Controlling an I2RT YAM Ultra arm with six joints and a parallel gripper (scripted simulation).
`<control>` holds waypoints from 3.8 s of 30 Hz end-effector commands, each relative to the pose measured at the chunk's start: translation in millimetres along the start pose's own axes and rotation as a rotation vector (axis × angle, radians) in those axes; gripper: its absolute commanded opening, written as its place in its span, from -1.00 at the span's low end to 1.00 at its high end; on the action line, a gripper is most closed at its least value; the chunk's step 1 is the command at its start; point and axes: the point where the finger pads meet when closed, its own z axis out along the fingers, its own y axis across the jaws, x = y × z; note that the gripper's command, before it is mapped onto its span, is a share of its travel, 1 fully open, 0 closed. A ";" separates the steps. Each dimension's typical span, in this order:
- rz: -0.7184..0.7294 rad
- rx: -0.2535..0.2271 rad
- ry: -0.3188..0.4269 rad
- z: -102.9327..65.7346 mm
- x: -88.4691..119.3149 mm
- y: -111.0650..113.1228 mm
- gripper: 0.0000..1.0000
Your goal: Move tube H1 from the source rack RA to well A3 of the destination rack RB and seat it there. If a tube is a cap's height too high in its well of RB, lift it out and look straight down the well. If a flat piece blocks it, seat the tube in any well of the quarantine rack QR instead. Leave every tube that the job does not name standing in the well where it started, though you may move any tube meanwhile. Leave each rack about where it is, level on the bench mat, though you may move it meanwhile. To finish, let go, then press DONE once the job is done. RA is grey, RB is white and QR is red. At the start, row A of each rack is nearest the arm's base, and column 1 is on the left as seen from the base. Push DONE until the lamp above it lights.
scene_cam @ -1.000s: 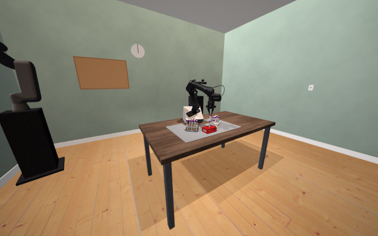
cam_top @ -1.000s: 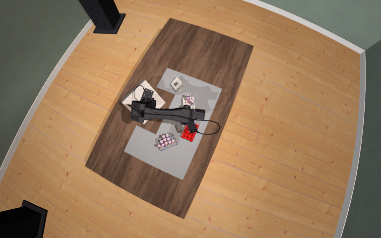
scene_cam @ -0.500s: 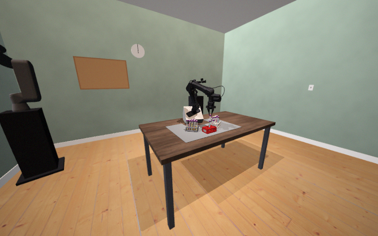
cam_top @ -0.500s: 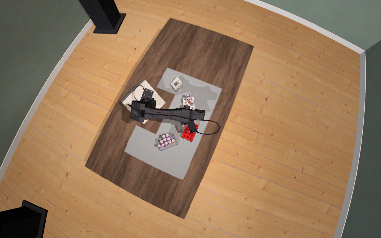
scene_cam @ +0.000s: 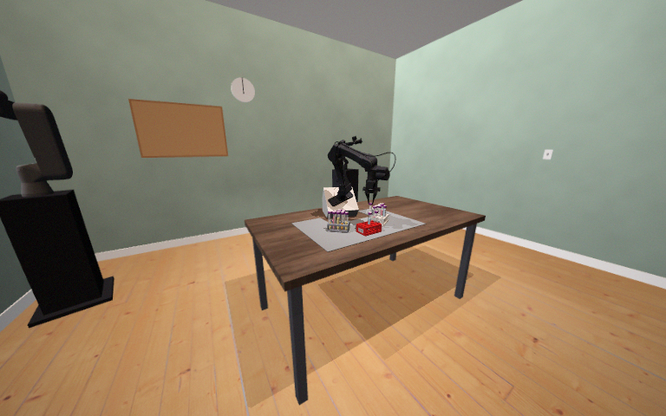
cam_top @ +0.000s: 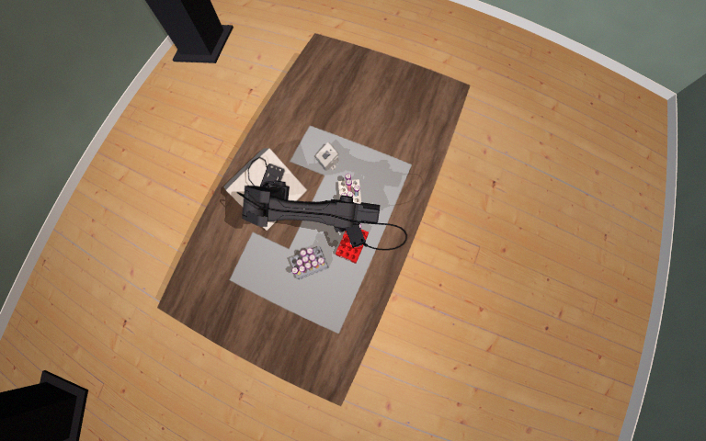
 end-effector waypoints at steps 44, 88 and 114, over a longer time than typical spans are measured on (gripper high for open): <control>0.007 -0.023 -0.016 13.7 -4.3 -3.1 -1.00; -0.001 0.000 -0.014 37.7 -4.4 -4.6 -1.00; 0.002 -0.009 -0.018 47.4 -6.7 -2.2 -1.00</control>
